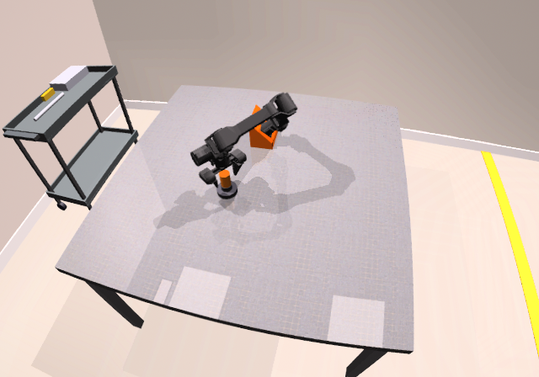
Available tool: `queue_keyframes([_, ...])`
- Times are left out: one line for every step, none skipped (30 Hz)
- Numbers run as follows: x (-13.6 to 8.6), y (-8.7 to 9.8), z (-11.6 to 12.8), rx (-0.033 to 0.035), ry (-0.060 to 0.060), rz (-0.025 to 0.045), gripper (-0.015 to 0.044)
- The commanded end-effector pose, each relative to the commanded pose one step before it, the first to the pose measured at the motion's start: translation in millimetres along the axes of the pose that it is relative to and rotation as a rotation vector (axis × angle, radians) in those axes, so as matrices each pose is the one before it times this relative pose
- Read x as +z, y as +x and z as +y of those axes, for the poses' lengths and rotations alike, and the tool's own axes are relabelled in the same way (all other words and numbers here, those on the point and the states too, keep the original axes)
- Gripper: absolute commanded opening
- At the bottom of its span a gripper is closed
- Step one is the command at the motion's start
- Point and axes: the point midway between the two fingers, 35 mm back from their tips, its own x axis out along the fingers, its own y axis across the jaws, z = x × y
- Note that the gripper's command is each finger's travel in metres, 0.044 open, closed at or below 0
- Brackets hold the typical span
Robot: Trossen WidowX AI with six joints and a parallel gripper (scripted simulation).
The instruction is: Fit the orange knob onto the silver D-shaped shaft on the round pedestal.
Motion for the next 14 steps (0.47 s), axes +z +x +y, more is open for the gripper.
queue_keyframes([0.87, -40.38, 5.15, 0.01849, -0.0047, -0.00261, 0.0440])
queue_keyframes([0.26, -14.42, -0.35, 0.00004, 0.0002, -0.00029, 0.0440])
queue_keyframes([0.33, -14.33, -1.10, -0.00028, 0.0001, 0.00002, 0.0440])
queue_keyframes([0.29, -11.12, -1.37, -0.00043, 0.0000, 0.00024, 0.0440])
queue_keyframes([0.18, -6.66, -1.04, -0.00034, 0.0000, 0.00024, 0.0440])
queue_keyframes([0.06, -2.22, -0.38, -0.00013, 0.0000, 0.00010, 0.0440])
queue_keyframes([-0.36, -0.04, 2.01, 0.00009, -0.0001, 0.00001, 0.0440])
queue_keyframes([-0.22, -0.02, 1.20, 0.00005, 0.0000, 0.00000, 0.0440])
queue_keyframes([0.00, 0.00, 0.00, 0.00000, 0.0000, 0.00000, 0.0440])
queue_keyframes([0.00, 0.00, 0.00, 0.00000, 0.0000, 0.00000, 0.0440])
queue_keyframes([0.00, 0.00, 0.00, 0.00000, 0.0000, 0.00000, 0.0440])
queue_keyframes([0.00, 0.00, 0.00, 0.00000, 0.0000, 0.00000, 0.0440])
queue_keyframes([0.00, 0.00, 0.00, 0.00000, 0.0000, 0.00000, 0.0440])
queue_keyframes([0.00, 0.00, 0.00, 0.00000, 0.0000, 0.00000, 0.0440])
